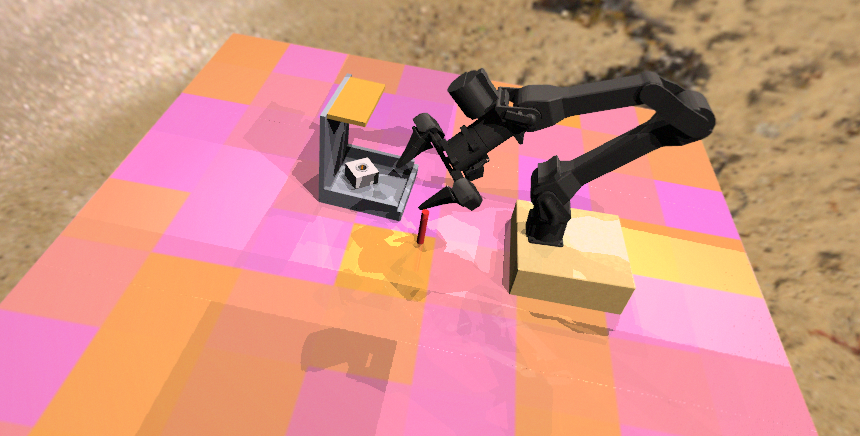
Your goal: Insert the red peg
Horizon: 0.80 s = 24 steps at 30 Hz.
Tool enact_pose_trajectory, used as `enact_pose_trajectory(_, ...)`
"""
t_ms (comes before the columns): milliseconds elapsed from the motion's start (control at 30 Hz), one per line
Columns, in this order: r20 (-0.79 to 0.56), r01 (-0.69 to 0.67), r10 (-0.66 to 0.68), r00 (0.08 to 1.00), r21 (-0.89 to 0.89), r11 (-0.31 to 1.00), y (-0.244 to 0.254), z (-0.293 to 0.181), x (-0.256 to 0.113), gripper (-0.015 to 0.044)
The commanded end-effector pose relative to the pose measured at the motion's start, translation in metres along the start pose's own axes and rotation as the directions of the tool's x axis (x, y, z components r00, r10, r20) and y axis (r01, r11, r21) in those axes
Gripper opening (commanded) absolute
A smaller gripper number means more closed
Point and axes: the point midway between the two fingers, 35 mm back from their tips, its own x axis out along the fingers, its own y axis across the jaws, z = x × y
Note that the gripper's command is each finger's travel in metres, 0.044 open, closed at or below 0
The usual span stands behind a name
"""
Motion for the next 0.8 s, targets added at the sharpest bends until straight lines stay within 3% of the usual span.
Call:
enact_pose_trajectory(0,0.027,0.011,-0.016,1.0,0.169,0.986,-0.003,0.013,0.002,0.044)
enact_pose_trajectory(200,0.059,0.006,-0.029,0.998,0.366,0.931,-0.006,0.029,0.004,0.044)
enact_pose_trajectory(433,0.06,0.005,-0.03,0.998,0.372,0.928,-0.006,0.03,0.004,0.044)
enact_pose_trajectory(700,0.059,0.006,-0.03,0.998,0.372,0.928,-0.013,0.025,0.005,0.023)
enact_pose_trajectory(767,0.059,0.006,-0.03,0.998,0.372,0.928,-0.013,0.025,0.005,0.022)
